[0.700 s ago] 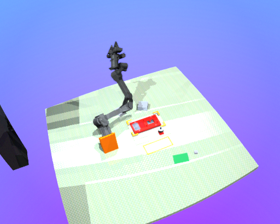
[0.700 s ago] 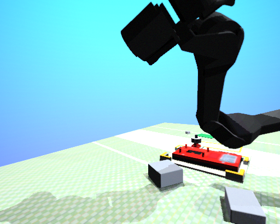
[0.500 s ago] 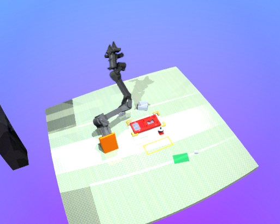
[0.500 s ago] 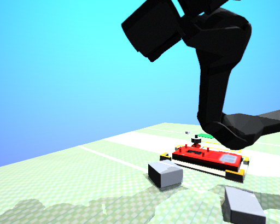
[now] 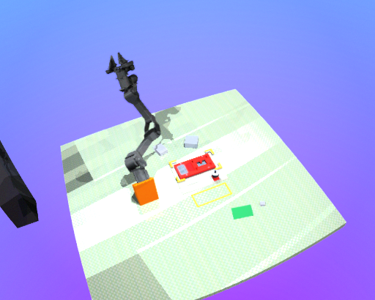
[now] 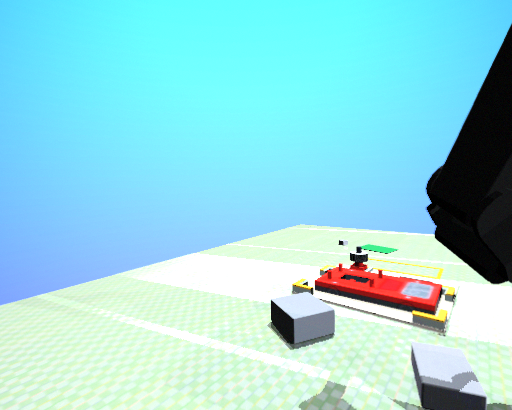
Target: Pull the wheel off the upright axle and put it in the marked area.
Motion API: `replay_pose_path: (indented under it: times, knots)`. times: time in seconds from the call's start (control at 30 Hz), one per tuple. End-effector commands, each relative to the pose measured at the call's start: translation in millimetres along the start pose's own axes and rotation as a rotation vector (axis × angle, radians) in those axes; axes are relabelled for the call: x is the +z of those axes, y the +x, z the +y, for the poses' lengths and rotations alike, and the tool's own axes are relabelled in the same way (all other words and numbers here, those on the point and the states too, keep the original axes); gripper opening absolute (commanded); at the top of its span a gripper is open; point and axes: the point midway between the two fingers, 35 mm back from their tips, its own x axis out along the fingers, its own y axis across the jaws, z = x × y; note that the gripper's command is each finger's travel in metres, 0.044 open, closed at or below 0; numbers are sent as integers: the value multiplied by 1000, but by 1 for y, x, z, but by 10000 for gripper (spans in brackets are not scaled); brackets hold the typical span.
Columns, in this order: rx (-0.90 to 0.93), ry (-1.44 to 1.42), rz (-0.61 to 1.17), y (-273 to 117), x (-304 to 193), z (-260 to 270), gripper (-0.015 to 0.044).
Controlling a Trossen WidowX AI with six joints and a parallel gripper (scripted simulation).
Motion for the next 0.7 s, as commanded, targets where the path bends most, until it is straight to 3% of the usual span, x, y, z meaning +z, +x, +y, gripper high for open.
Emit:
replay_pose_path:
  times: [0.0, 0.27, 0.67]
  knots:
    - [94, 108, 118, 18, -57, 13, 300]
    - [289, 320, 316, 34, -149, 65, 300]
    - [598, 580, 518, 22, -221, 173, 300]
